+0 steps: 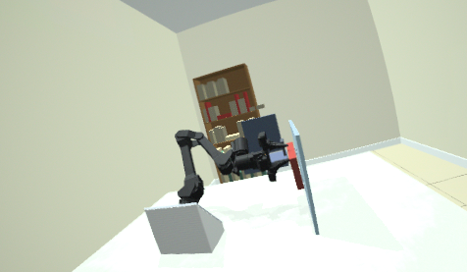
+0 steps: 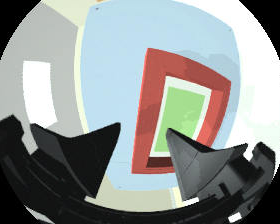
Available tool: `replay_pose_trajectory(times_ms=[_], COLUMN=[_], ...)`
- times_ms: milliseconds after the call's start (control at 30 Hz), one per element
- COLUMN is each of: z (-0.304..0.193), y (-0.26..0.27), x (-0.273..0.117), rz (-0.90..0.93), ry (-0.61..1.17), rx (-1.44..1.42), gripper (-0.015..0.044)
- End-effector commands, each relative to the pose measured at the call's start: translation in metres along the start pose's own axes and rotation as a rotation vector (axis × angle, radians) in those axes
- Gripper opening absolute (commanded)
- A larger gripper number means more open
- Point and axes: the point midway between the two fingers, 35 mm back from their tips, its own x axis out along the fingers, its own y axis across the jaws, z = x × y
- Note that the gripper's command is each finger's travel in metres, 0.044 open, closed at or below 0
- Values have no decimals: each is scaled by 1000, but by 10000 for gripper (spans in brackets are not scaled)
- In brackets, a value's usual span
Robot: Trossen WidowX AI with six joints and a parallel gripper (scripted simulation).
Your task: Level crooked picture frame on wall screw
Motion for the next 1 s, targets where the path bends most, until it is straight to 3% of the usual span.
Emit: replay_pose_trajectory(times_ms=[0, 967], z=[0, 1], y=[-1, -1], x=[6, 8], rz=[-4, -4], ry=[2, 2], rx=[2, 2], gripper=[260, 260])
